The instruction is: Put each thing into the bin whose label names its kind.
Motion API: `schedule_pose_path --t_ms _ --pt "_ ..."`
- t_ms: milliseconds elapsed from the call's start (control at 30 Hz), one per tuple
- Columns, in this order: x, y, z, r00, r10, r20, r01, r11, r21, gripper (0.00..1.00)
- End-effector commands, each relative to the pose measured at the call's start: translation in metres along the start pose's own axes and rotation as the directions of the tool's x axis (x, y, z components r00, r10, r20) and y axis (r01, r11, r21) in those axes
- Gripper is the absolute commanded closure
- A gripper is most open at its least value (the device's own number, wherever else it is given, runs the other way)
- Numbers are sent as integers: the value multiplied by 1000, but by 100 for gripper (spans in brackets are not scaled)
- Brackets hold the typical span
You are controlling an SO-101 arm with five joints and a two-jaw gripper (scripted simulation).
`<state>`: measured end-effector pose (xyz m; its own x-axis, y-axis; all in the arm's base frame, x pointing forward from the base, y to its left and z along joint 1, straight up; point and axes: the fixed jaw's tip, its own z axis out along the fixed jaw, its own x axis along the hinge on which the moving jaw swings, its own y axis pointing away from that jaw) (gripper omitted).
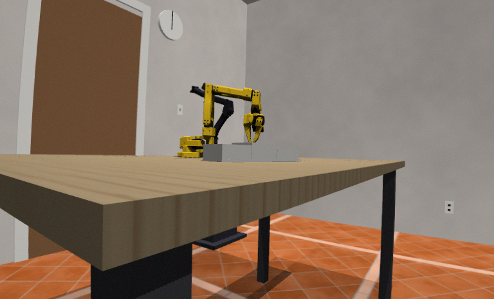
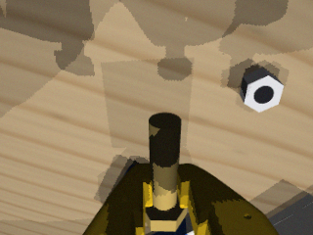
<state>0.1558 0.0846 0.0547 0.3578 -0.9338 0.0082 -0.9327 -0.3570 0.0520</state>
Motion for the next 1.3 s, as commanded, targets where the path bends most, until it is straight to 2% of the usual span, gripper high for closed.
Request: schedule_pose_path --t_ms 0,167,600,800,867,1100,1267 --pt "13 -8 -15 998 -66 5 66 996 67 100" --pt "22 -9 -17 994 -105 1 105 992 67 100" --pt "28 -11 -19 991 -133 -2 133 989 71 100" --pt "45 -16 -24 978 -210 -13 211 974 83 100" --pt "45 -16 -24 978 -210 -13 211 974 83 100" --pt "71 -20 -30 948 -317 -35 319 943 95 100" --pt "83 -21 -33 932 -361 -46 364 926 98 100"
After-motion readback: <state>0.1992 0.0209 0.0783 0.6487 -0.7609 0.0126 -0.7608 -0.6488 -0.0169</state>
